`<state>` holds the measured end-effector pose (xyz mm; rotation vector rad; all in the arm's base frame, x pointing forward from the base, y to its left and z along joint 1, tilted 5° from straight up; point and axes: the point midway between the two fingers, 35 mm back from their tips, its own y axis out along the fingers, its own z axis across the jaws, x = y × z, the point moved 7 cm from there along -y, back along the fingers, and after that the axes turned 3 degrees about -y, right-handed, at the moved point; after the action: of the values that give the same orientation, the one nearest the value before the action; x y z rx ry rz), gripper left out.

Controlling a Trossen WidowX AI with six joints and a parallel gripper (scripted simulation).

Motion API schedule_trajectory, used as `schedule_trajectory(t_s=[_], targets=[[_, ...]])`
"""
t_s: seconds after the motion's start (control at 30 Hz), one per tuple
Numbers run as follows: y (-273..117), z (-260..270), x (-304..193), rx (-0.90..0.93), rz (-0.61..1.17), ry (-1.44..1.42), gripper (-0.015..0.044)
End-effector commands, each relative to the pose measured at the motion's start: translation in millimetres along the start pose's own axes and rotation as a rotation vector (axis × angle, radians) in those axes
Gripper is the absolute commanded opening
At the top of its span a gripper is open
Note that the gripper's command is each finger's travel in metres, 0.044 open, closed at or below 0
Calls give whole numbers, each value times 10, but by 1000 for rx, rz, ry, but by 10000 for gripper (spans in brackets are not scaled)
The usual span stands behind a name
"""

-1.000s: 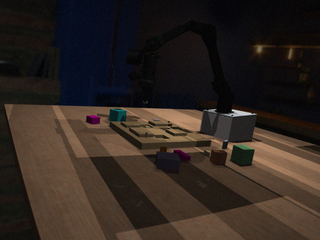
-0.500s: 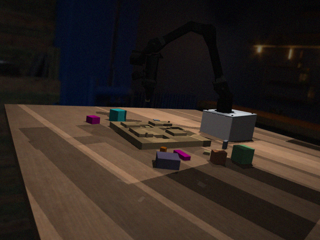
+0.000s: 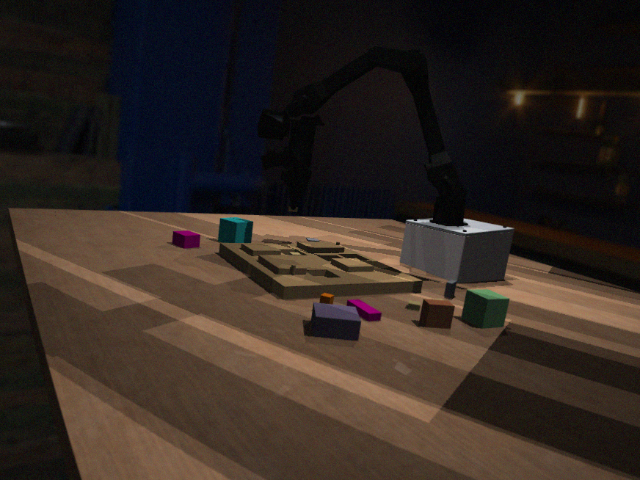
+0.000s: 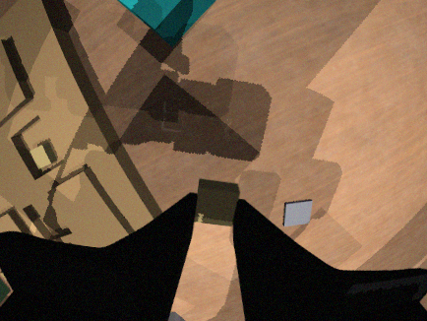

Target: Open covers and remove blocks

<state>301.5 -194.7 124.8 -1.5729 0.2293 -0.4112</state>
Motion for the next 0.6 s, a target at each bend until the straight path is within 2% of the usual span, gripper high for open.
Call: schedule_trajectory(t_s=[0.0,0.57], targets=[[61,0,1,3,-1,-4,80],[342,-2,10,3,0,-4,80]])
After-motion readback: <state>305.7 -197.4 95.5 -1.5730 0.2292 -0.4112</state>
